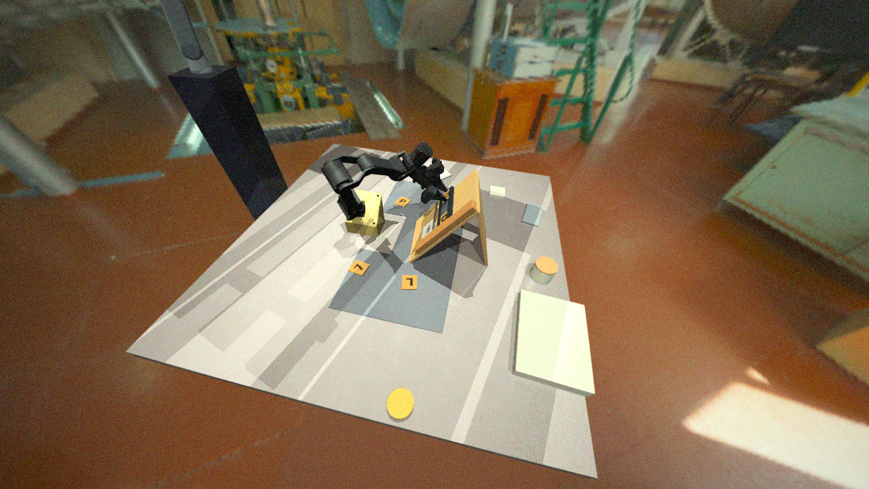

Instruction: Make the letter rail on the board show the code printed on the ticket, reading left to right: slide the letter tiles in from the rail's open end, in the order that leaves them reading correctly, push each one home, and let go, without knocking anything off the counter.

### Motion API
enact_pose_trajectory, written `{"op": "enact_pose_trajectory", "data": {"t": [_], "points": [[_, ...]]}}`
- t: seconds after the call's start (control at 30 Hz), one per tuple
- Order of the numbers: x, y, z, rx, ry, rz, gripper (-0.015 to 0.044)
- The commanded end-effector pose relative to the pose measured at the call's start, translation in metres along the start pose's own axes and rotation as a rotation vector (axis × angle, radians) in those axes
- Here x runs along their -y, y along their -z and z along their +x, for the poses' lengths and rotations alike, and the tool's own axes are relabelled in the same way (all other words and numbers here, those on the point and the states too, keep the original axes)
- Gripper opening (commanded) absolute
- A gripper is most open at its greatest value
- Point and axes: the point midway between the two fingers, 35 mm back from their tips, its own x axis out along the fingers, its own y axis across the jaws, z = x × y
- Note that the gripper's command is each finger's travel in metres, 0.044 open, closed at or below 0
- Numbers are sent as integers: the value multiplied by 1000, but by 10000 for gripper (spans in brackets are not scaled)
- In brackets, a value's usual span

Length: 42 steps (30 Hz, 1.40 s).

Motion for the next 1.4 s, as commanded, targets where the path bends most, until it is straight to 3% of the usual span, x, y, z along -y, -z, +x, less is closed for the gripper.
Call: {"op": "enact_pose_trajectory", "data": {"t": [0.0, 1.37], "points": [[2, 0, -1, 3, -5, -3, 0], [26, 0, -1, 3, -5, -4, 0]]}}
